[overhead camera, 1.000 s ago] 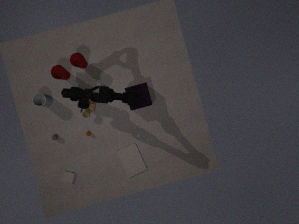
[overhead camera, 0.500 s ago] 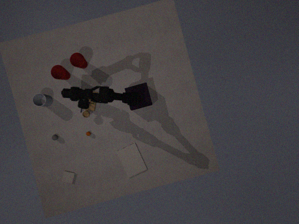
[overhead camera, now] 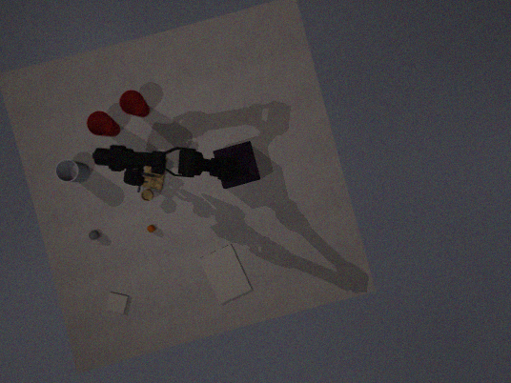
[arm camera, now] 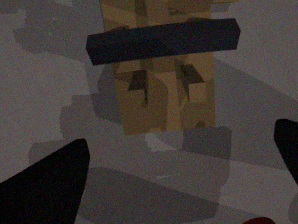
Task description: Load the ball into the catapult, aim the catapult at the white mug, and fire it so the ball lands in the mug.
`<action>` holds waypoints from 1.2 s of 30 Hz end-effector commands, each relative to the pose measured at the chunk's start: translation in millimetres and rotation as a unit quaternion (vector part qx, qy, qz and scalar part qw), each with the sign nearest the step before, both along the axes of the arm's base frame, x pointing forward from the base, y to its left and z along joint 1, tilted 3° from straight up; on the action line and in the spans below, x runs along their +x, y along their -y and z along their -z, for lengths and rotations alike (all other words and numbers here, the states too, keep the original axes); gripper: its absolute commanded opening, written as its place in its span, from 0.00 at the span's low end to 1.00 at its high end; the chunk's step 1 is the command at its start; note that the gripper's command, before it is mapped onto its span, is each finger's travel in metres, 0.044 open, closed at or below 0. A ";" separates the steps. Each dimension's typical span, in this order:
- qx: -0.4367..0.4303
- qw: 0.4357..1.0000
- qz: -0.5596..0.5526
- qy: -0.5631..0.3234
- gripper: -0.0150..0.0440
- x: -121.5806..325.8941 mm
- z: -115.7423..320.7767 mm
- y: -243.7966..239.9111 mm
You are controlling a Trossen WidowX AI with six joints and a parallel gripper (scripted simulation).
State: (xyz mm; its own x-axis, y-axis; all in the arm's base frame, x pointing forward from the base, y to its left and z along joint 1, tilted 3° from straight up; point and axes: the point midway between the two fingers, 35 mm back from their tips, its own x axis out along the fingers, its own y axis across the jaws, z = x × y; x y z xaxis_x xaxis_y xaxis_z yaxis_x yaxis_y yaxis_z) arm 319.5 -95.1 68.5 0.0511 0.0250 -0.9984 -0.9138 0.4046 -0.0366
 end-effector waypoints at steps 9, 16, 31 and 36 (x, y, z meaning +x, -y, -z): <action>0.001 0.999 0.043 0.005 1.00 0.5 -9.3 0.6; 0.008 0.987 0.163 0.002 1.00 0.0 -10.3 0.7; 0.022 0.911 0.411 -0.005 1.00 -1.0 -12.5 1.0; 0.027 0.872 0.488 -0.007 1.00 -1.3 -13.2 1.0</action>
